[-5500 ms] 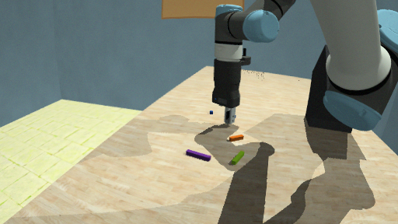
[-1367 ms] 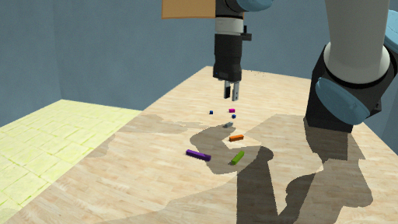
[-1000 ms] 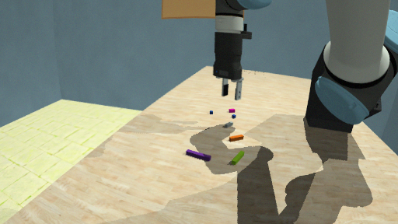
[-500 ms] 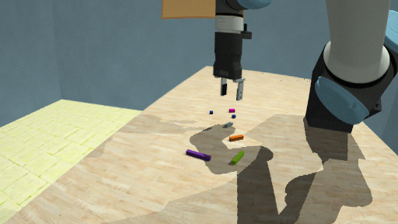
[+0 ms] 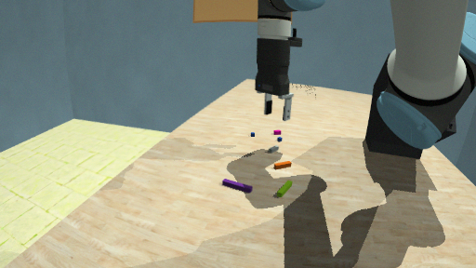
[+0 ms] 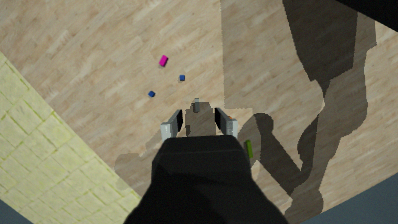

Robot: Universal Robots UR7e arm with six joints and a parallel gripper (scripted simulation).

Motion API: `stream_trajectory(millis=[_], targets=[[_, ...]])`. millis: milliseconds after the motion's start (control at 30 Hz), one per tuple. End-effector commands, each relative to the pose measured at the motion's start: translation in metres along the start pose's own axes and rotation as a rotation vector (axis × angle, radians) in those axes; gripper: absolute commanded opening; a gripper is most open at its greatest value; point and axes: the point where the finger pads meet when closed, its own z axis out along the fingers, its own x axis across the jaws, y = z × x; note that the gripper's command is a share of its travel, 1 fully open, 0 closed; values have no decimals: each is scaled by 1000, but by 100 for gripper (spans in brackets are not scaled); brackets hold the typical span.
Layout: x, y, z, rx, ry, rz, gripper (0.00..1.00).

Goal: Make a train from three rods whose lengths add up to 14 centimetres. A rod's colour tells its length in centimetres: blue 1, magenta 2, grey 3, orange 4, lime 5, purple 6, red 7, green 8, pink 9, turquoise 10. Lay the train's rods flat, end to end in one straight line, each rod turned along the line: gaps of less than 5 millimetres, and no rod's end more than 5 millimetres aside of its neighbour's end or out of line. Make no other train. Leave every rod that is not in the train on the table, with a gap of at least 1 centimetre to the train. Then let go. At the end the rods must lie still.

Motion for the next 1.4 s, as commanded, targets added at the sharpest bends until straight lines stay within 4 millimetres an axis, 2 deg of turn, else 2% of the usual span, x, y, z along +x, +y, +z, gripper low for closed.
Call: stream_trajectory(millis=[0,500,1000,1067,1367], targets=[[2,1,0,0,-1,32,100],[16,10,0,0,-1,248,100],[42,28,0,0,-2,658,100],[42,28,0,0,-2,658,100],[58,41,1,0,-2,929,100]])
